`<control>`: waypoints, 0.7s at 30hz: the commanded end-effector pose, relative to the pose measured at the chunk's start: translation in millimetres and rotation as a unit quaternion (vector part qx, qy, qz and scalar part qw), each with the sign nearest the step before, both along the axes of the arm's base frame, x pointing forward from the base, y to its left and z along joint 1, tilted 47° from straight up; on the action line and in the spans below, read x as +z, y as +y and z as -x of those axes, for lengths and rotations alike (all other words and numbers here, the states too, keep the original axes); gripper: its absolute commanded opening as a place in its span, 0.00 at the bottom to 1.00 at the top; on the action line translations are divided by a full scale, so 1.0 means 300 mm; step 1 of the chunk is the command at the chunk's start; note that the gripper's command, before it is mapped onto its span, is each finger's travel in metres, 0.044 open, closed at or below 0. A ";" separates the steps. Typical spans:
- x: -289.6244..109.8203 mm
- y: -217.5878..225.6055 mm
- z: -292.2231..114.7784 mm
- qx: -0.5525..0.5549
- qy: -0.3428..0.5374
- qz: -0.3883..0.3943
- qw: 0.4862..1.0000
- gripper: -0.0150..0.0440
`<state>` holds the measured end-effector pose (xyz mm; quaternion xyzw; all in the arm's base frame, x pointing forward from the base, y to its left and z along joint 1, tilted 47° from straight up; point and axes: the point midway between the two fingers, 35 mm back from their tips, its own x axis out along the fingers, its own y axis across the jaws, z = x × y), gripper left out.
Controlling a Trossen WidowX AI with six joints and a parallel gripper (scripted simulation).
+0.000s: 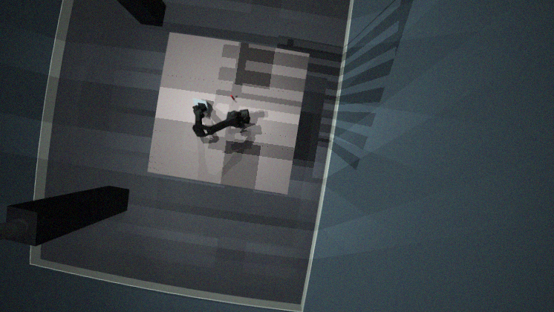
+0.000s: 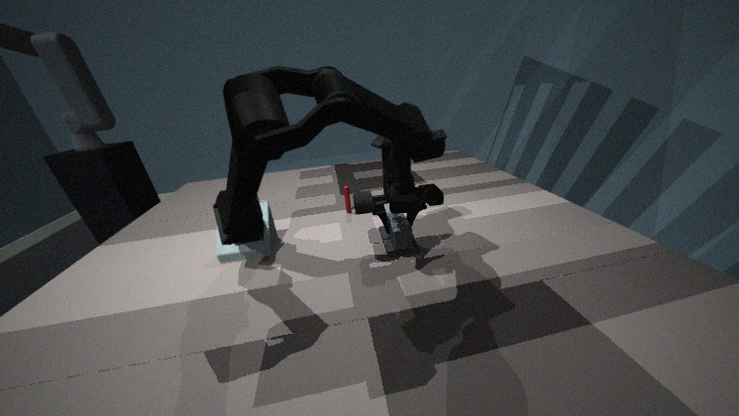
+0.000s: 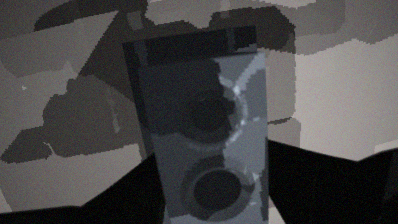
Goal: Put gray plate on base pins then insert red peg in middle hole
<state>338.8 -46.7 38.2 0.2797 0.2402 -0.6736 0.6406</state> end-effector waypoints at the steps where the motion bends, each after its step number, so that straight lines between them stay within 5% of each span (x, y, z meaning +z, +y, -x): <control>1: 0.001 0.001 0.000 -0.001 -0.001 0.000 1.000 0.79; 6: 0.001 0.001 0.000 -0.001 -0.001 0.000 1.000 1.00; 11: 0.020 0.025 -0.007 0.000 -0.001 -0.001 1.000 1.00; 21: 0.263 0.290 -0.023 0.004 0.002 0.000 1.000 1.00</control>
